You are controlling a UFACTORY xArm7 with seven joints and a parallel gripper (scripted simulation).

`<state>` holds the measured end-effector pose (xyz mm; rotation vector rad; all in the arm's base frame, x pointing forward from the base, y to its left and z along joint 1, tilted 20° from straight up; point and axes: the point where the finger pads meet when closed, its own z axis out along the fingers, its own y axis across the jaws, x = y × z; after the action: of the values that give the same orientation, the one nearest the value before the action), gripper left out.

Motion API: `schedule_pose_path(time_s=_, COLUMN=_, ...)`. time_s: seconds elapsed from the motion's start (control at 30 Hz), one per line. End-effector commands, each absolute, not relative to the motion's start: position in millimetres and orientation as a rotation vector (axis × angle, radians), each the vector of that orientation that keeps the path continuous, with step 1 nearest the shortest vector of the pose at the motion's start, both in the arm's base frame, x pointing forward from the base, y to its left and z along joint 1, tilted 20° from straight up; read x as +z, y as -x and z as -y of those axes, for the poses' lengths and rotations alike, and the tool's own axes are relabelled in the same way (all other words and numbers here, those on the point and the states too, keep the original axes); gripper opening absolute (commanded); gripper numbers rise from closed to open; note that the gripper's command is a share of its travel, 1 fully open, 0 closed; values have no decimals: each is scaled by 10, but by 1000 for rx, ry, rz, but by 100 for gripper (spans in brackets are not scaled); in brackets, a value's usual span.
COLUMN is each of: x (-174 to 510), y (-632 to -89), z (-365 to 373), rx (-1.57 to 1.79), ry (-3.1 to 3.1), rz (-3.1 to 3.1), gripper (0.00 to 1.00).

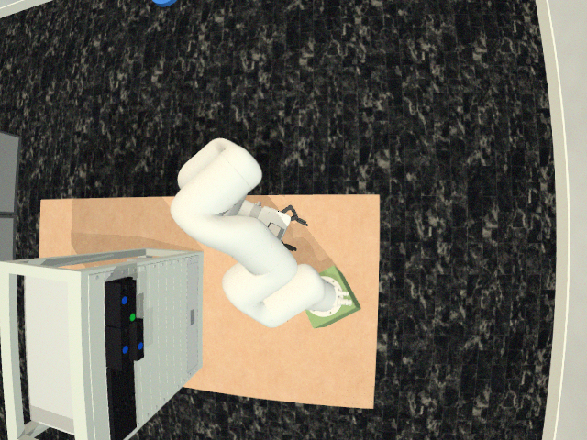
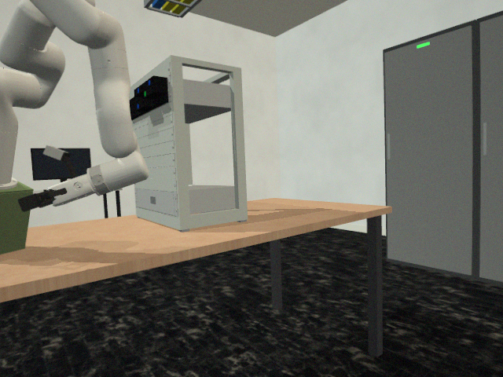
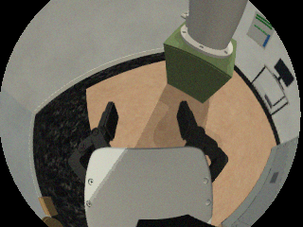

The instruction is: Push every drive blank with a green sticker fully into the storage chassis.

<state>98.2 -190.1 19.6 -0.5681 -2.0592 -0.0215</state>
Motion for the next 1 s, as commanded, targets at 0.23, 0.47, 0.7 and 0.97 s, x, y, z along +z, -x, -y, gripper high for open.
schedule_pose_path(time_s=0.23, x=100, y=-787, z=2018, rx=-1, ry=631, rz=2033, gripper=100)
schedule_pose_path(time_s=0.47, x=32, y=-642, z=2086, rx=12, ry=673, rz=2013, gripper=100)
schedule_pose_path(time_s=0.7, x=-84, y=-372, z=2184, rx=34, ry=743, rz=1976, gripper=100)
schedule_pose_path(time_s=0.97, x=-222, y=-19, z=2261, rx=57, ry=825, rz=1927, gripper=100)
